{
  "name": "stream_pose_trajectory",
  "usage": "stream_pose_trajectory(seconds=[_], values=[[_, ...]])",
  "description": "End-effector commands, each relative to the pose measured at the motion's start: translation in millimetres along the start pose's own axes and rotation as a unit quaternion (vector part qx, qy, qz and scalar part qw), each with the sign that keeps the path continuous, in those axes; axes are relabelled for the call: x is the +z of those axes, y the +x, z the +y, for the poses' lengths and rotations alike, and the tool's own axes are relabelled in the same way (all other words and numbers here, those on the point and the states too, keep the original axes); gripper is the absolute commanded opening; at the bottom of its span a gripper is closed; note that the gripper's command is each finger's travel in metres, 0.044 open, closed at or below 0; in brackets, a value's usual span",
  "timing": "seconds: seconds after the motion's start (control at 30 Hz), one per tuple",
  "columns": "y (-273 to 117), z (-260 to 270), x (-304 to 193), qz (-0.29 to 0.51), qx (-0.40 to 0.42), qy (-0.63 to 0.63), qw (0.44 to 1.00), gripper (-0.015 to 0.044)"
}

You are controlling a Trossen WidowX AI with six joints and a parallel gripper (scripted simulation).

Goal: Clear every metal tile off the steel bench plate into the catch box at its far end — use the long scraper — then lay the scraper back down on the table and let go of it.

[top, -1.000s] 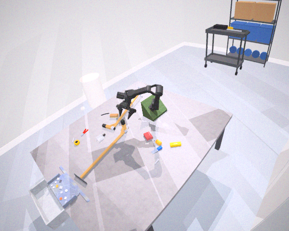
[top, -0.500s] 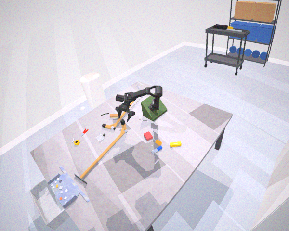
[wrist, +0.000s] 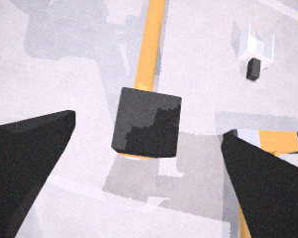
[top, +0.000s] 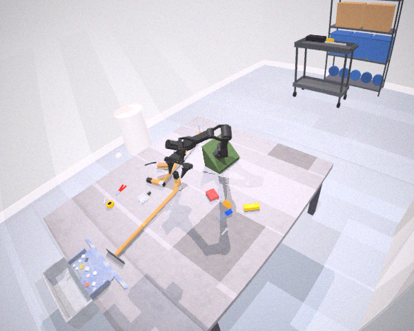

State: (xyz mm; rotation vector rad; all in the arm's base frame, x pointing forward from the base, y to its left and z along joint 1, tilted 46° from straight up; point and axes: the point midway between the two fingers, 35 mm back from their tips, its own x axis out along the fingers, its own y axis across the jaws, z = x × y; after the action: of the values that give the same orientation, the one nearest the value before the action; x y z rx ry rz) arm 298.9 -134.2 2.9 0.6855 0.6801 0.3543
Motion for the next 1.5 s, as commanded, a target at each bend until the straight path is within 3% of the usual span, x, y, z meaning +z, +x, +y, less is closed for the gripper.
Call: stream_pose_trajectory(seconds=[0.0,0.6,1.07,1.33,1.47], values=[[8,0,-3,0.002,-0.001,0.006,1.0,0.044],[34,6,-2,-0.003,0.005,0.007,1.0,0.044],[30,6,1,-0.005,0.006,0.001,1.0,0.0072],[29,6,1,-0.005,0.006,0.001,1.0,0.0],[28,6,1,-0.005,0.006,0.002,1.0,0.0]])
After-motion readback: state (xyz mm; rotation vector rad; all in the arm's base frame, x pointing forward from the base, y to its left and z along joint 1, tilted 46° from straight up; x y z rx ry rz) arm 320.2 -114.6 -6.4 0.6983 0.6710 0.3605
